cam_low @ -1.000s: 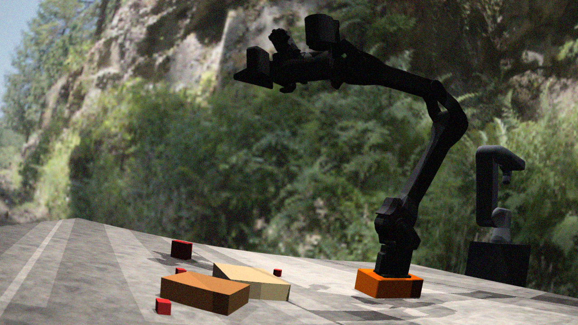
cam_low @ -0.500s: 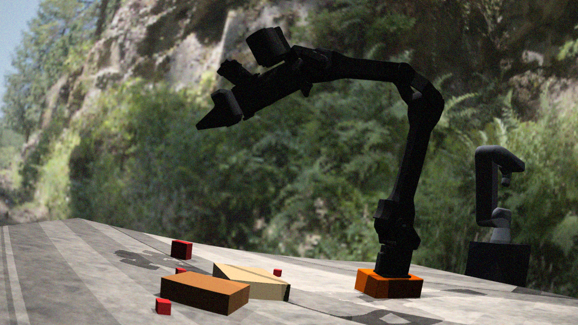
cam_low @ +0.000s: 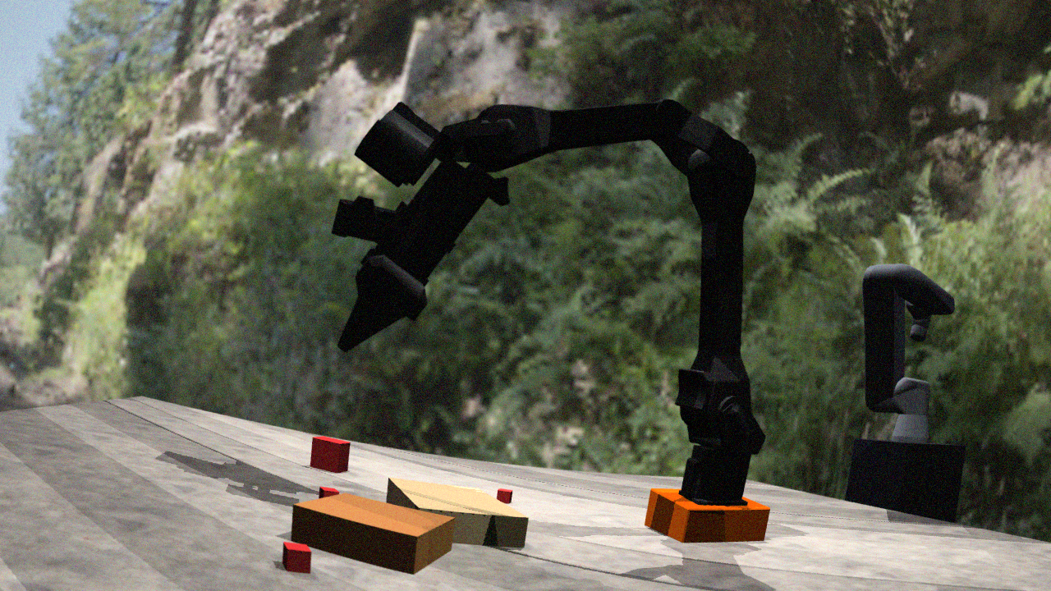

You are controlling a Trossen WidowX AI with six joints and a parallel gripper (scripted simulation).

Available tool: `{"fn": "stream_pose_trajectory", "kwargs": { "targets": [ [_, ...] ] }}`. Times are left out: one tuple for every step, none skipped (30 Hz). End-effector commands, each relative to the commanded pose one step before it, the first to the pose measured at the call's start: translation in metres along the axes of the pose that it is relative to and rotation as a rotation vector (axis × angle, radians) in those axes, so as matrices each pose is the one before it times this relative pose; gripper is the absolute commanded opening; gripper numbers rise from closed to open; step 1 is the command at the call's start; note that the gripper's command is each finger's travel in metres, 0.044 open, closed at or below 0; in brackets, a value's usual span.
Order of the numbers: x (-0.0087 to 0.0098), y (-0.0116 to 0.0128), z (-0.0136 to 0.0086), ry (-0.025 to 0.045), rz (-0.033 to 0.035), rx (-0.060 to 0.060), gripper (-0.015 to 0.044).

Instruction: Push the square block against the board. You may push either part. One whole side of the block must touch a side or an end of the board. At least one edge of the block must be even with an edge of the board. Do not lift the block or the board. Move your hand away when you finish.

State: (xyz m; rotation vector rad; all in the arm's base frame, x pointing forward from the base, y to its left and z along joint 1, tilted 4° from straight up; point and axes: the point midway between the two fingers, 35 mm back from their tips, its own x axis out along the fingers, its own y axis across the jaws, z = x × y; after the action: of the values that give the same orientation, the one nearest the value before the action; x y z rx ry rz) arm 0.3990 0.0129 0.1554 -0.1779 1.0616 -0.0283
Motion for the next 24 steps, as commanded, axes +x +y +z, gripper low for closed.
{"fn": "stream_pose_trajectory", "kwargs": {
  "targets": [
    [0.01788,0.01375,-0.01364,0.11114,0.06711,-0.0257,0.0],
    [0.00503,0.00316,-0.00343,0.02913,0.01645,-0.0046,0.0],
    [0.00502,0.00308,-0.00336,0.02916,0.01646,-0.0042,0.0],
    [0.00501,0.00301,-0.00329,0.02919,0.01648,-0.0037,0.0],
    [0.005,0.00293,-0.00322,0.02921,0.0165,-0.0033,0.0],
    [0.00498,0.00286,-0.00315,0.02922,0.01651,-0.0029,0.0],
    [0.00496,0.00278,-0.00308,0.02923,0.01652,-0.0025,0.0],
    [0.00494,0.00271,-0.00301,0.02924,0.01654,-0.002,0.0],
    [0.00492,0.00264,-0.00294,0.02923,0.01655,-0.0016,0.0],
    [0.00491,0.00257,-0.00287,0.02929,0.0166,-0.0012,0.0],
    [0.00488,0.00249,-0.00279,0.02923,0.01659,-0.0007,0.0],
    [0.00393,0.00195,-0.00219,0.0236,0.01341,-0.0003,0.0],
    [0.00236,0.00114,-0.00128,0.01415,0.00805,0.0,0.0],
    [0.00079,0.00038,-0.00042,0.00472,0.00268,0.0,0.0],
    [0.0,0.0,0.0,0.0,0.0,0.0,0.0],
    [0.0,0.0,0.0,0.0,0.0,0.0,0.0],
    [0.00311,-0.00002,0.00025,-0.00001,0.00001,0.0,0.0],
    [0.0093,-0.00005,0.00056,-0.00002,0.00005,0.0,0.0],
    [0.01541,-0.00002,0.00033,0.00001,0.00008,0.0,0.0],
    [0.01526,0.00005,-0.00043,0.00008,0.00009,0.0,0.0],
    [0.00907,0.00006,-0.00062,0.00008,0.00005,0.0,0.0],
    [0.00301,0.00002,-0.00027,0.00003,0.00002,0.0,0.0],
    [0.0,0.0,0.0,0.0,0.0,0.0,0.0],
    [0.0,0.0,0.0,0.0,0.0,0.0,0.0]
  ]
}}
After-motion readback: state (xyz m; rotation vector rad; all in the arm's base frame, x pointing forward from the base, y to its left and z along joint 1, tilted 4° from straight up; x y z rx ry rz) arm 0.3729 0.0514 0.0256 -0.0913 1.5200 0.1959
